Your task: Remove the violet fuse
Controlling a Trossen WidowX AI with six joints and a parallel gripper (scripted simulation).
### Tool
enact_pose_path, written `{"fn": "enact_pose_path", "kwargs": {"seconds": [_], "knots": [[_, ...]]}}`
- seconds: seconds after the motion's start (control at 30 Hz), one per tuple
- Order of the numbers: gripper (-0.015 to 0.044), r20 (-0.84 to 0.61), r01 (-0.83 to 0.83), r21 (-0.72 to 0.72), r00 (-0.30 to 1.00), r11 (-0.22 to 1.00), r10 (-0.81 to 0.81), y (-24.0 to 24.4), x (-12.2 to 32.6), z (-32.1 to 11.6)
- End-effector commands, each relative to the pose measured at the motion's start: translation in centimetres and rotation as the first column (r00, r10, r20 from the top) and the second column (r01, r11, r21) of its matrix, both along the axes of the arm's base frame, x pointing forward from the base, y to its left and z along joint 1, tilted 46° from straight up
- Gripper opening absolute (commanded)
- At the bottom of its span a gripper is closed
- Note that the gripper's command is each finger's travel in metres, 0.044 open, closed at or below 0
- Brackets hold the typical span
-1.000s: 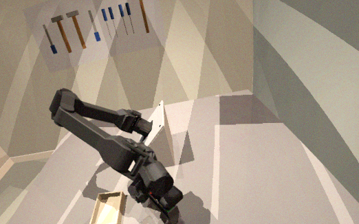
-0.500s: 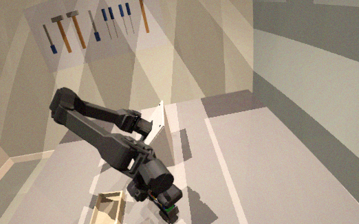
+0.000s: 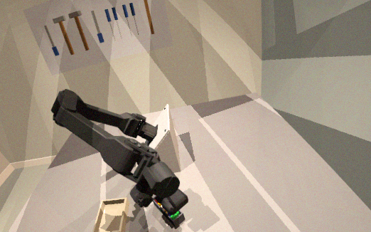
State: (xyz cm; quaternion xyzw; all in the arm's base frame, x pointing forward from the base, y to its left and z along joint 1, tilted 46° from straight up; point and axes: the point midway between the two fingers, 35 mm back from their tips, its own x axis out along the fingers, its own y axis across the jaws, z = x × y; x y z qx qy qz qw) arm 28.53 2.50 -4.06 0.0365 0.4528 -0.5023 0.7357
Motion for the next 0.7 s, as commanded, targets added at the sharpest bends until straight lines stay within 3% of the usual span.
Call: {"fn": "enact_pose_path", "kwargs": {"seconds": [0.0, 0.67], "knots": [[0.0, 0.001, 0.003, 0.003, 1.0, 1.0, -0.003, 0.2, 0.0, 0.2], [0.0, 0.001, 0.003, 0.004, 1.0, 1.0, -0.003, 1.8, -0.2, 1.9]]}}
